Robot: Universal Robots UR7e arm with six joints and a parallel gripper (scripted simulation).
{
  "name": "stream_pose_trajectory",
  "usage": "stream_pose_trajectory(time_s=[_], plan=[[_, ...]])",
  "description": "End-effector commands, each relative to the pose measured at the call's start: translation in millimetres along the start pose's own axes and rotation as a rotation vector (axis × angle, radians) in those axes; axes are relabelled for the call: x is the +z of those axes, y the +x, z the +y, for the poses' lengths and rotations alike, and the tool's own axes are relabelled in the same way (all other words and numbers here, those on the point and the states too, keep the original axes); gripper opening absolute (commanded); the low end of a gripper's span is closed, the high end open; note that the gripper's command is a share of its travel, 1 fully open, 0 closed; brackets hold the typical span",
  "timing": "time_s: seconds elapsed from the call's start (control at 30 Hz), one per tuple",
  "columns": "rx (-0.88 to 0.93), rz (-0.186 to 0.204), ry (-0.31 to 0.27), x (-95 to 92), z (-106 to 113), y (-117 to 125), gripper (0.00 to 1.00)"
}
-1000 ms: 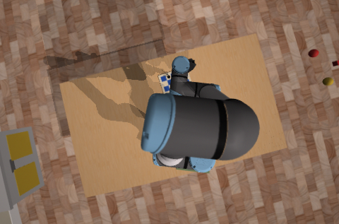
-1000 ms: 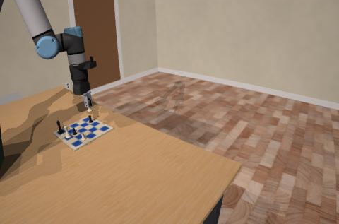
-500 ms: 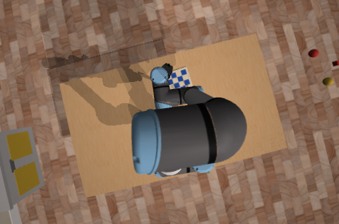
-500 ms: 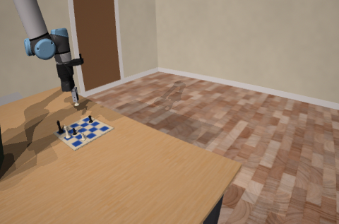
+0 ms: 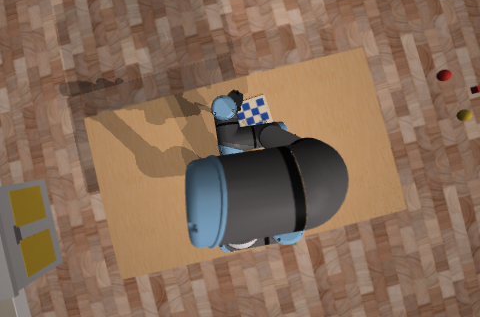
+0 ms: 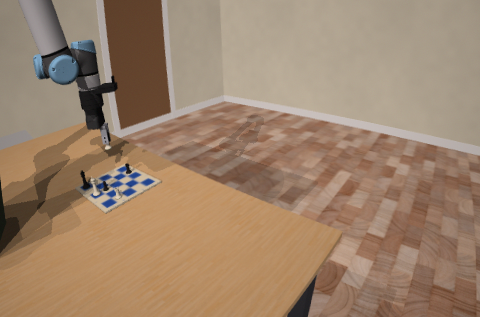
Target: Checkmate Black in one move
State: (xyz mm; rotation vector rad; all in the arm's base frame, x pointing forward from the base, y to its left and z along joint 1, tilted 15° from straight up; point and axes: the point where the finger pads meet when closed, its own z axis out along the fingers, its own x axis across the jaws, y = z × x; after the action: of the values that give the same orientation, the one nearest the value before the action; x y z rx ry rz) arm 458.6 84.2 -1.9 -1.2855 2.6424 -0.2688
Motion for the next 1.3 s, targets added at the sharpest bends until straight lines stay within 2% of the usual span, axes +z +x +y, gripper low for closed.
stream_pose_trajectory(time_s=[0.0,0.27,0.73,0.8,1.07,1.27], plan=[[0.0,-0.001,0.001,2.5,0,0,0.0],[0.0,-0.001,0.001,15.3,0,0,0.0],[0.0,-0.001,0.001,69.0,0,0,0.0],[0.0,-0.001,0.001,69.0,0,0,0.0],[0.0,-0.001,0.001,90.6,0,0,0.0],[0.0,-0.001,0.001,95.2,0,-1,0.0]])
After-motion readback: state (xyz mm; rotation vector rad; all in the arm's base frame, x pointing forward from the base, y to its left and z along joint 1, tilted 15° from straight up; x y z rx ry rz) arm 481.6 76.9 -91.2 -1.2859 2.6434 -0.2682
